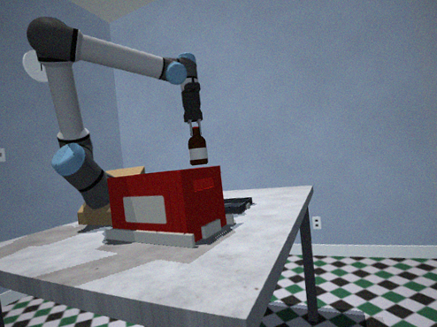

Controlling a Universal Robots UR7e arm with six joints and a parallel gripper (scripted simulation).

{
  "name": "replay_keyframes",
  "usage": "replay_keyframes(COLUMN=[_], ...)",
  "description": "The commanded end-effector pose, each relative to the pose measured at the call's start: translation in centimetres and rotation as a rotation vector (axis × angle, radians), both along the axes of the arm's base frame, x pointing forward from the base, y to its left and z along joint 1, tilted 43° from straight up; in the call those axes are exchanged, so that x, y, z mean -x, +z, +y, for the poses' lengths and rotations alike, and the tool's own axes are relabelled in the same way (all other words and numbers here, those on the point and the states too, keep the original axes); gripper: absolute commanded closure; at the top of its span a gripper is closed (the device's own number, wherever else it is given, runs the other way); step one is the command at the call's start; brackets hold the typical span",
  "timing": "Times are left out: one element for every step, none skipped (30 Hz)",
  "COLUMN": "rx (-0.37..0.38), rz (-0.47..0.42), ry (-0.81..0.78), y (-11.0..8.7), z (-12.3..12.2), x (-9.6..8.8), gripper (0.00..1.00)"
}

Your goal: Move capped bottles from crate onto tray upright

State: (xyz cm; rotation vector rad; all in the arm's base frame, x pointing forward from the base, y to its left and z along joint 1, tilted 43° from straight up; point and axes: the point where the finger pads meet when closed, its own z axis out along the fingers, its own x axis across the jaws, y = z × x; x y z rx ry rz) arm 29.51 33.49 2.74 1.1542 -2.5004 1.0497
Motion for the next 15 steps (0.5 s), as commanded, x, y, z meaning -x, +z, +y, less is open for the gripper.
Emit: replay_keyframes(rx=[-0.001,-0.001,-0.001,-0.001,-0.001,-0.001,-0.001,-0.001,-0.001,-0.001,-0.001,-0.001,-0.001,-0.001,-0.001], rz=[-0.001,-0.001,-0.001,-0.001,-0.001,-0.001,-0.001,-0.001,-0.001,-0.001,-0.001,-0.001,-0.001,-0.001,-0.001], ry=[0.0,0.0,0.0,0.0,0.0,0.0,0.0,0.0,0.0,0.0,0.0,0.0,0.0,0.0,0.0], y=[-0.1,-0.1,-0.3,-0.4,-0.6,-0.7,-0.8,-1.0,-1.1,-1.3,-1.4,-1.5,-1.7,-1.8,-2.0], z=[0.2,-0.1,-0.2,-0.4,-0.5,-0.6,-0.8,-0.9,-1.1,-1.2,-1.3,-1.5,-1.6,-1.8,-1.9], x=[0.0,0.0,-0.1,-0.1,-0.1,-0.1,-0.1,-0.2,-0.2,-0.2,-0.2,-0.3,-0.3,-0.3,-0.3], gripper=[1.0,1.0,1.0,1.0,1.0,1.0,1.0,1.0,1.0,1.0,1.0,1.0,1.0,1.0,1.0])
